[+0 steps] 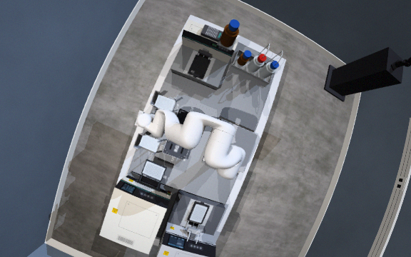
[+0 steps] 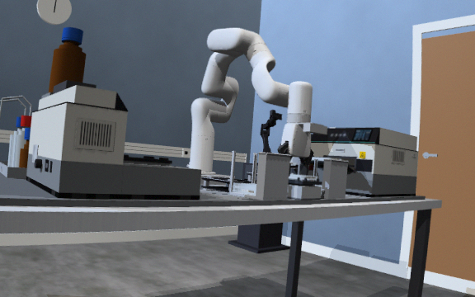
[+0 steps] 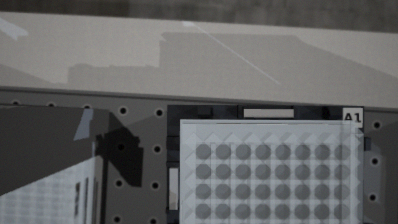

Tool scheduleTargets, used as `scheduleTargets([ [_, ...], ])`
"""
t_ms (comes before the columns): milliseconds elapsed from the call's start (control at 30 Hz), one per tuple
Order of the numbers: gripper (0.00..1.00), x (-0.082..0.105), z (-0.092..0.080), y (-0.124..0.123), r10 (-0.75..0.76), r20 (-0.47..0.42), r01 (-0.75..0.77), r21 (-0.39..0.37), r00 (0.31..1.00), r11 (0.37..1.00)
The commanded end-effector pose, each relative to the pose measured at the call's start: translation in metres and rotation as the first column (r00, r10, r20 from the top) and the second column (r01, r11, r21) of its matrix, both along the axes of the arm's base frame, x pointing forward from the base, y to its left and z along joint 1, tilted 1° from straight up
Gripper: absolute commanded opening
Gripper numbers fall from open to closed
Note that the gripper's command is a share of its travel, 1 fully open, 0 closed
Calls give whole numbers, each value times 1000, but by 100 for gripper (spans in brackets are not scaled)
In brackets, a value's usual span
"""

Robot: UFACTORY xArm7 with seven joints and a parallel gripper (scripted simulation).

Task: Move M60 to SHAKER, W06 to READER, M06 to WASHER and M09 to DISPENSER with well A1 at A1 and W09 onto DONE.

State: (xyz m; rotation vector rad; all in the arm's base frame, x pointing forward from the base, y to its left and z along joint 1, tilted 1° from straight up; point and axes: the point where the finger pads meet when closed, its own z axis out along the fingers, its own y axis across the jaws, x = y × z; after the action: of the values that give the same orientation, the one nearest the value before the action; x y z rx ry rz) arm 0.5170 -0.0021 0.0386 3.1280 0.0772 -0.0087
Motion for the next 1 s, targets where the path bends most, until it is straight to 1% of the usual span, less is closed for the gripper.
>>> scheduleTargets([
  [0,100,2,2,0,0,5,0,0,1000,1000],
  [433,100,2,2,0,0,5,0,0,1000,1000],
  [967,100,2,20,0,0,5,0,0,1000,1000],
])
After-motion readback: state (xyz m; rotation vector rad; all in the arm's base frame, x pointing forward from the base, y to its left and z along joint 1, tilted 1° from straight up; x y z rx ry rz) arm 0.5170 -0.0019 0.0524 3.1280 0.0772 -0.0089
